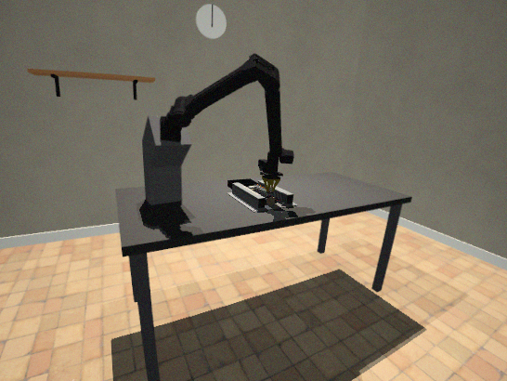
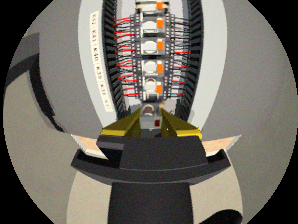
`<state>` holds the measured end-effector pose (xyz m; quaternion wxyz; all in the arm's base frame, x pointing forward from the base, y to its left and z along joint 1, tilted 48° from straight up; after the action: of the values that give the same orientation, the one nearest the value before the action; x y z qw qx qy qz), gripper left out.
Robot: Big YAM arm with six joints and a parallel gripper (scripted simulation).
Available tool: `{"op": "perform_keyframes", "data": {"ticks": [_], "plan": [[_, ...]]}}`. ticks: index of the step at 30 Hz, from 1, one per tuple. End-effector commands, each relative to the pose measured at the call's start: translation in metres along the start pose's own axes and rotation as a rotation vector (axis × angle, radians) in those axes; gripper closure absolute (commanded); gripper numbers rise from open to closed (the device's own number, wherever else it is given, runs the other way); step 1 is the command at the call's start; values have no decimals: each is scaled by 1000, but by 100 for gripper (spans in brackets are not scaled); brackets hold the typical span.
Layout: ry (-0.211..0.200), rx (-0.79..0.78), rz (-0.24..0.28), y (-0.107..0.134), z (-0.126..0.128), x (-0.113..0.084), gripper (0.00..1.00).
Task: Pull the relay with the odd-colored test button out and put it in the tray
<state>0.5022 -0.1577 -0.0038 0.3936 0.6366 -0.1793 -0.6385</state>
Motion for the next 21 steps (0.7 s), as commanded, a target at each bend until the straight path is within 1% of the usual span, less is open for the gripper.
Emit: {"op": "perform_keyframes", "data": {"ticks": [1, 13, 17, 21], "plan": [[49, -10, 18, -1, -15, -26, 100], [48, -9, 17, -1, -15, -27, 100], [45, -10, 16, -3, -14, -34, 100], [43, -11, 14, -5, -13, -47, 100]]}}
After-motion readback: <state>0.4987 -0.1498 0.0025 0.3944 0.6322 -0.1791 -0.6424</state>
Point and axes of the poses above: the point where the finger pads meet when closed, its own x axis out along the fingers, its own z axis across the jaws, y = z × x, the point moved 10 cm from there along -x, back along the fingers, and after that the axes turned 15 degrees about -x, right-handed, at the moved point
